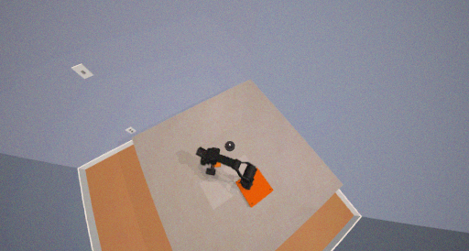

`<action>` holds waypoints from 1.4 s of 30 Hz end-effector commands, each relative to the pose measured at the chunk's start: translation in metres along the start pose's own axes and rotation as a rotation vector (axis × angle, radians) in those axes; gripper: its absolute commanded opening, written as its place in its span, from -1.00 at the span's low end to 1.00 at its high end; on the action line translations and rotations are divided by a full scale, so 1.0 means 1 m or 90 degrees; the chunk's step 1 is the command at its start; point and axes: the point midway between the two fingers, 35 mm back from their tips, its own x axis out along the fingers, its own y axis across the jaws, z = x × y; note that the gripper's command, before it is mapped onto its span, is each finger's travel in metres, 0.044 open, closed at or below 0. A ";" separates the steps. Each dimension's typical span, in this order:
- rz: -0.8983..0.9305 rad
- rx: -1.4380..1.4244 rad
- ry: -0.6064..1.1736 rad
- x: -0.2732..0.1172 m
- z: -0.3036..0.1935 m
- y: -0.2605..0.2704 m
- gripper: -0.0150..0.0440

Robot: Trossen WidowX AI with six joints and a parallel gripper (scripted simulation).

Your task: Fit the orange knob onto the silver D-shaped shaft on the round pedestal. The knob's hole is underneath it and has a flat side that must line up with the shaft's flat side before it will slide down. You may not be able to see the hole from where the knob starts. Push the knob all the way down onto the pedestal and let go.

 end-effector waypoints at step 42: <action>0.001 -0.176 0.003 0.063 0.000 0.001 1.00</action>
